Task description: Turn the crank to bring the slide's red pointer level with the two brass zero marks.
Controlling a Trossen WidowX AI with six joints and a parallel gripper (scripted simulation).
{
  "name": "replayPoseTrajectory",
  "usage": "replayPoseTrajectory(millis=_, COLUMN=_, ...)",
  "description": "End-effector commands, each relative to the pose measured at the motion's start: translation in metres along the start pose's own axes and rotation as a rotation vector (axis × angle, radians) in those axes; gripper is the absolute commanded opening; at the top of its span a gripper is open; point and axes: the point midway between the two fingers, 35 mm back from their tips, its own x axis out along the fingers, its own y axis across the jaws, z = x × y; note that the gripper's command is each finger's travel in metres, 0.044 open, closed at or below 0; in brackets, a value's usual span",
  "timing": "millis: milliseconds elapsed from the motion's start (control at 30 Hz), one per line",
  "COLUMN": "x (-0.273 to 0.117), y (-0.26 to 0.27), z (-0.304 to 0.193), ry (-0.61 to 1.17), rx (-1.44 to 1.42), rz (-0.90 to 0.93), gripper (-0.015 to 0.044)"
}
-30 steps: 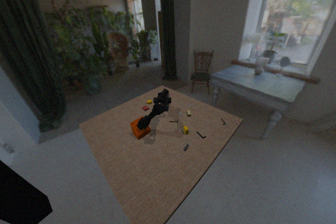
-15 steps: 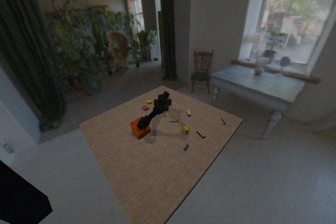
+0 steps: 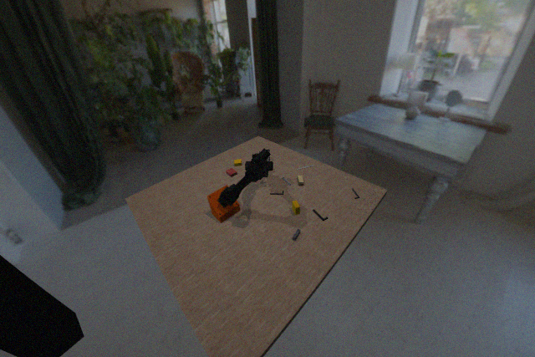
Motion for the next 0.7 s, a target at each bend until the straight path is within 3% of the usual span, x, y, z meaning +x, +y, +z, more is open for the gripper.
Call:
replayPoseTrajectory(millis=0, x=0.0045, y=0.0057, z=-0.0081, ry=0.011, rx=-0.009, rz=0.015, gripper=0.044)
replayPoseTrajectory(millis=100, x=0.0045, y=0.0057, z=-0.0081, ry=0.011, rx=-0.009, rz=0.015, gripper=0.044)
replayPoseTrajectory(millis=667, x=0.0045, y=0.0057, z=-0.0081, ry=0.011, rx=-0.009, rz=0.015, gripper=0.0)
